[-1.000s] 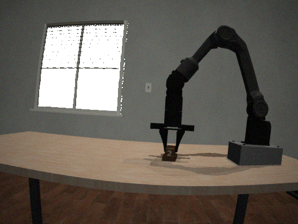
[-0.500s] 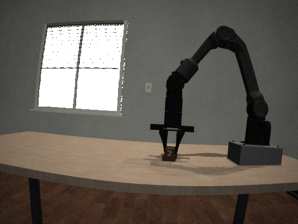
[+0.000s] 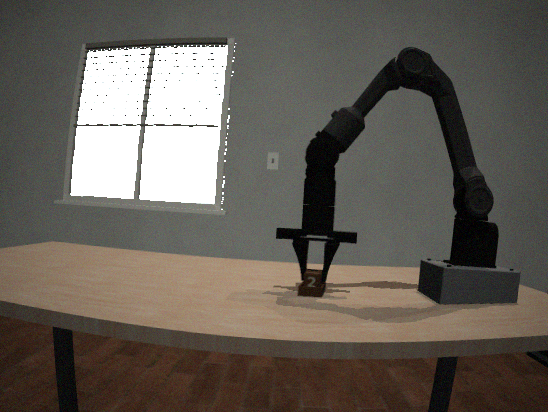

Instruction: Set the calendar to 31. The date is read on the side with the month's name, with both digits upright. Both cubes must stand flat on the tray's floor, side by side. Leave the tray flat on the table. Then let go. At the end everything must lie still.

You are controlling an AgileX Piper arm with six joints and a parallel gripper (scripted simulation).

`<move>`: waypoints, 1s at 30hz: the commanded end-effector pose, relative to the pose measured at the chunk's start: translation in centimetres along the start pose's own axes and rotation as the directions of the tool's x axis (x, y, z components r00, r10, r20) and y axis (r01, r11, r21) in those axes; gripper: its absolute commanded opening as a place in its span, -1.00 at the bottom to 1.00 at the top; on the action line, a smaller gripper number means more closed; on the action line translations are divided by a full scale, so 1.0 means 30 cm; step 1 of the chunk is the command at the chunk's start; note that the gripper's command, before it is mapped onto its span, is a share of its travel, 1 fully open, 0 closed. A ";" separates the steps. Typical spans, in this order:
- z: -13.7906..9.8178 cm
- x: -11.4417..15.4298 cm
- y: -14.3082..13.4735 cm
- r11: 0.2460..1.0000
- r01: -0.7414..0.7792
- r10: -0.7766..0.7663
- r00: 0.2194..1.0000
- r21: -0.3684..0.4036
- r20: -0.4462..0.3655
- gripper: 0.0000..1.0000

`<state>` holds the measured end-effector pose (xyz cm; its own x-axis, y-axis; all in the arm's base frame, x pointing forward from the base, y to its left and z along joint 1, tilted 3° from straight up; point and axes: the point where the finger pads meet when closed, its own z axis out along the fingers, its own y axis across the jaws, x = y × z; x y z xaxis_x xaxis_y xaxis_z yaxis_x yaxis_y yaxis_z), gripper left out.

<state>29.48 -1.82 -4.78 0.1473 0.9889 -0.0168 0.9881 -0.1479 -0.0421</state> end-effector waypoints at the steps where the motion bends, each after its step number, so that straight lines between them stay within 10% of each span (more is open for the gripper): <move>1: 0.001 -0.002 -0.001 1.000 -0.002 0.002 1.000 0.001 0.001 -0.32; 16: 0.001 -0.002 -0.001 1.000 -0.002 0.002 1.000 0.001 0.001 -0.32; 30: 0.001 -0.002 -0.001 1.000 -0.002 0.002 1.000 0.001 0.001 0.10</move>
<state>29.48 -1.82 -4.78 0.1473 0.9889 -0.0168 0.9881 -0.1479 -0.0420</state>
